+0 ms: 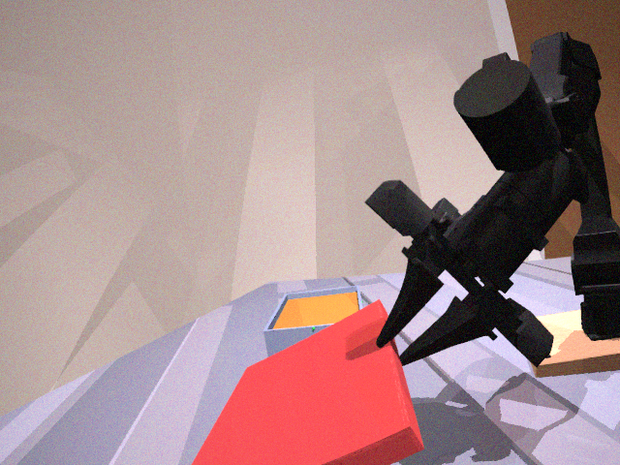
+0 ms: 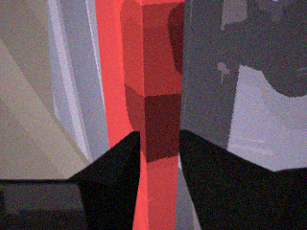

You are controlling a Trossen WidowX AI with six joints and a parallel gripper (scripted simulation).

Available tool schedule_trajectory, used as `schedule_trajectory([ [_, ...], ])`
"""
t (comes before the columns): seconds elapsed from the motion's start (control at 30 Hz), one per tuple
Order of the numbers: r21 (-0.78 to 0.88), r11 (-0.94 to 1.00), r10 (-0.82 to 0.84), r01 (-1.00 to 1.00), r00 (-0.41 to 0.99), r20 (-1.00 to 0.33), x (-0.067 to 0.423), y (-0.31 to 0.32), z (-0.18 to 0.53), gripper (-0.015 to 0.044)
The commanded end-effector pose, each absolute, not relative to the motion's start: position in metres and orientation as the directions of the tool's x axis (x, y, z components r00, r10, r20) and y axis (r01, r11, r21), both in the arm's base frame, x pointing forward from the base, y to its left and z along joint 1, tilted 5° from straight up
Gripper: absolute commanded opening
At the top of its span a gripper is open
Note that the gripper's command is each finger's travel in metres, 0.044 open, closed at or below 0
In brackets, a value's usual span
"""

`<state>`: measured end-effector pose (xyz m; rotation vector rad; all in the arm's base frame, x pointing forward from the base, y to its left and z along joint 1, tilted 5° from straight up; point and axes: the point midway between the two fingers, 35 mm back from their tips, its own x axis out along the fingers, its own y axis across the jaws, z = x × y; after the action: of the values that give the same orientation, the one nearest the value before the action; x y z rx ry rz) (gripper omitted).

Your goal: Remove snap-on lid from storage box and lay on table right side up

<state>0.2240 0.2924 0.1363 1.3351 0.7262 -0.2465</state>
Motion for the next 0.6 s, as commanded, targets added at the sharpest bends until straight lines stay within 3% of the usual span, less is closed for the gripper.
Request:
schedule_trajectory([
  [0.0,0.798,0.243,0.241,0.552,0.763,-0.6,0.225,0.293,0.135,0.0],
  [0.57,0.798,0.243,0.241,0.551,0.763,-0.6,0.226,0.293,0.121,0.0],
])
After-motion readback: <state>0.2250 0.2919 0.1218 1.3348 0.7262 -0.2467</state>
